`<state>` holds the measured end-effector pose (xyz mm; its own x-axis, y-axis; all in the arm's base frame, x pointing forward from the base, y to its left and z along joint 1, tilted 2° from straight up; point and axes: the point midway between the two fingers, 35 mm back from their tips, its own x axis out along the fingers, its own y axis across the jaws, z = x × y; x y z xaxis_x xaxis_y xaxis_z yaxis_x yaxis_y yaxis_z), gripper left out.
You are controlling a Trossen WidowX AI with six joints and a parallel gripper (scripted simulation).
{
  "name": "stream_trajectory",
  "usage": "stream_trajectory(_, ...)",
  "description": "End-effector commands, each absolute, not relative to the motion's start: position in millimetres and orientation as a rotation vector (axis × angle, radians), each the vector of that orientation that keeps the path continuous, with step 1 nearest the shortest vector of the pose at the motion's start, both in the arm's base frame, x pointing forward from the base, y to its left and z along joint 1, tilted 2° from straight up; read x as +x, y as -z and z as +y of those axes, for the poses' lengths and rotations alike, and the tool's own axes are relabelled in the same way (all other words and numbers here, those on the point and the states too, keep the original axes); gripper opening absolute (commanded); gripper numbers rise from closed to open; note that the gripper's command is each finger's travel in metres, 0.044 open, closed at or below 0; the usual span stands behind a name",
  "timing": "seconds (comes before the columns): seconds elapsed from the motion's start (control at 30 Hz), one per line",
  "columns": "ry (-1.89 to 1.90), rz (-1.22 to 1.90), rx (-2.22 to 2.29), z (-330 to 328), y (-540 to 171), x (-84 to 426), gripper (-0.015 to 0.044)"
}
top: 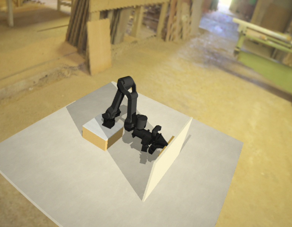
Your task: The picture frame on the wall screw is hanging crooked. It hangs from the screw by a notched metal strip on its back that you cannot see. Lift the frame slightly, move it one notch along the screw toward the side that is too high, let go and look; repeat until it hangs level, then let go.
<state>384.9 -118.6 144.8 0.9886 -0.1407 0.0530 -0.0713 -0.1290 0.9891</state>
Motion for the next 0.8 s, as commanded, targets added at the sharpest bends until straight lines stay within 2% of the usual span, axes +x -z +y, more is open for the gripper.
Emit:
stream_trajectory(0.0, 0.059, -0.16, 1.701, -118.6, -145.1, 384.8, 0.0)
stream_trajectory(0.77, 0.066, -0.155, 1.618, -118.5, -144.3, 385.0, 0.0)
